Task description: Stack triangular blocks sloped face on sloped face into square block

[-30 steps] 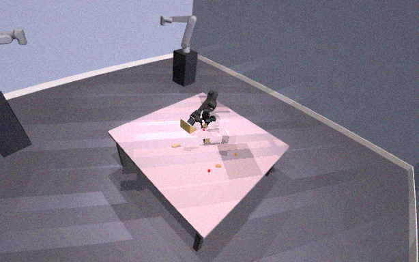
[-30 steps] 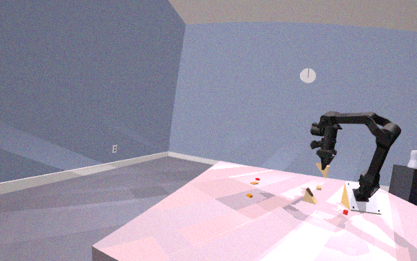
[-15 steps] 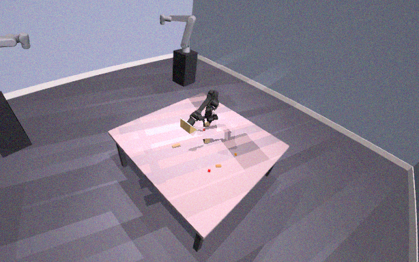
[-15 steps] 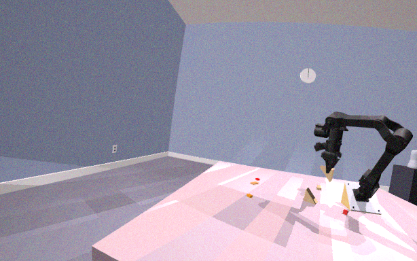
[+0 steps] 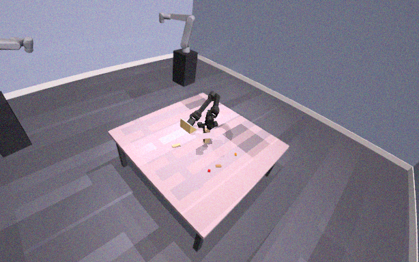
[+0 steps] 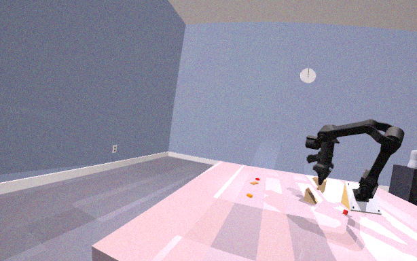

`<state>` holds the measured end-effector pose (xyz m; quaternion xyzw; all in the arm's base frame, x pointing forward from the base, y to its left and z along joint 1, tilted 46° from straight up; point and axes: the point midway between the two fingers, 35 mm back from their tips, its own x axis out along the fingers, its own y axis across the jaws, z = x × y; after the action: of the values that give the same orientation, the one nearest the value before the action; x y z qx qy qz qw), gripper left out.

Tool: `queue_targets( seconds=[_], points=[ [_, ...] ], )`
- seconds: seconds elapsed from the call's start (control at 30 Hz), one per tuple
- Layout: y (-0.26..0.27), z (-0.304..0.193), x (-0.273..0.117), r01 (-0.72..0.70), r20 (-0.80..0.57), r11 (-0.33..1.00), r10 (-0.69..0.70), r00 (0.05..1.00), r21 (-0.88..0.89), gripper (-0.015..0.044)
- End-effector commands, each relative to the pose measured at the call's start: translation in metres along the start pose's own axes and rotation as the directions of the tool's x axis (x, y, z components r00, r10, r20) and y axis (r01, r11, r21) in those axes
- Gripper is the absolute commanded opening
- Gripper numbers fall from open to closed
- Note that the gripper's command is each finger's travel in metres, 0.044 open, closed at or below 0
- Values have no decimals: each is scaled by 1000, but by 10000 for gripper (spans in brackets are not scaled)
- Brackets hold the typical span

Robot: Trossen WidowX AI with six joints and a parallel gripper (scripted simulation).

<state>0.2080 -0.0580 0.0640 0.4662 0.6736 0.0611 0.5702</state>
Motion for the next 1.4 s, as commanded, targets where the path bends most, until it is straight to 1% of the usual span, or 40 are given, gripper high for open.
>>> queue_targets(
  seconds=[0.0, 0.33, 1.37],
  points=[
    [-1, 0, 10, -7, -13, 1000, 8, 1000, 12, 0],
    [0, 11, 38, -9, -12, 1000, 9, 1000, 11, 0],
    [-1, 9, 38, -14, -16, 1000, 14, 1000, 15, 0]
  ],
)
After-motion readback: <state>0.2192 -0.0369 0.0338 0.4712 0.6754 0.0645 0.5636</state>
